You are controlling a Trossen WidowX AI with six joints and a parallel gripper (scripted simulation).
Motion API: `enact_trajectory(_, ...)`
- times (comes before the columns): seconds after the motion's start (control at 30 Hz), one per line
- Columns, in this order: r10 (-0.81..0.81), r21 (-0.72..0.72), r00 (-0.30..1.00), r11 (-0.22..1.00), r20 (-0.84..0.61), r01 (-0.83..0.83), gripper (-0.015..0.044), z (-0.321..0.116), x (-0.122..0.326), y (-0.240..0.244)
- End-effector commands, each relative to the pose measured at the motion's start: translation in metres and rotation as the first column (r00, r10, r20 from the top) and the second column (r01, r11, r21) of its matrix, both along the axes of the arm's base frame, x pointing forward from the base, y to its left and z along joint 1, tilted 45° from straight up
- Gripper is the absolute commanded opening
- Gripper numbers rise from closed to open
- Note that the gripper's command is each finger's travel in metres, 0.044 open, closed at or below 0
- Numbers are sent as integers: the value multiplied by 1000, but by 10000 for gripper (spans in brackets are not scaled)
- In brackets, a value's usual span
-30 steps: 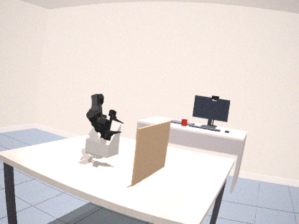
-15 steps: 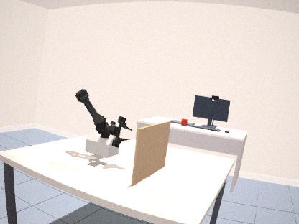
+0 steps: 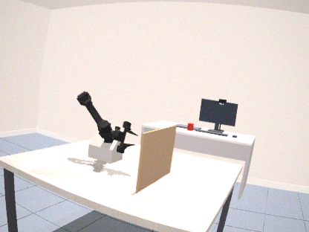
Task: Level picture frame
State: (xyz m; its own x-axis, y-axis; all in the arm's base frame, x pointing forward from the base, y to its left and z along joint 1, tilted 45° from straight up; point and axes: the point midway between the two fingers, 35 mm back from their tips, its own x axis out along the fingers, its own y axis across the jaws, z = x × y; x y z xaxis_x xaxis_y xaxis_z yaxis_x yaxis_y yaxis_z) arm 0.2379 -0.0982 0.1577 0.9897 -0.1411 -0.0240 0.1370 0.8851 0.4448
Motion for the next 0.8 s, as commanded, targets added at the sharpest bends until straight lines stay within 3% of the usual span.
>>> enact_trajectory(0.0, -4, 11, 1000, 1000, 1, 4, 260, 3, 12, -4)
enact_trajectory(0.37, -11, 23, 1000, 1000, 21, 10, 260, -3, 74, -11)
enact_trajectory(0.77, -11, 24, 1000, 1000, 21, 10, 260, -3, 75, -11)
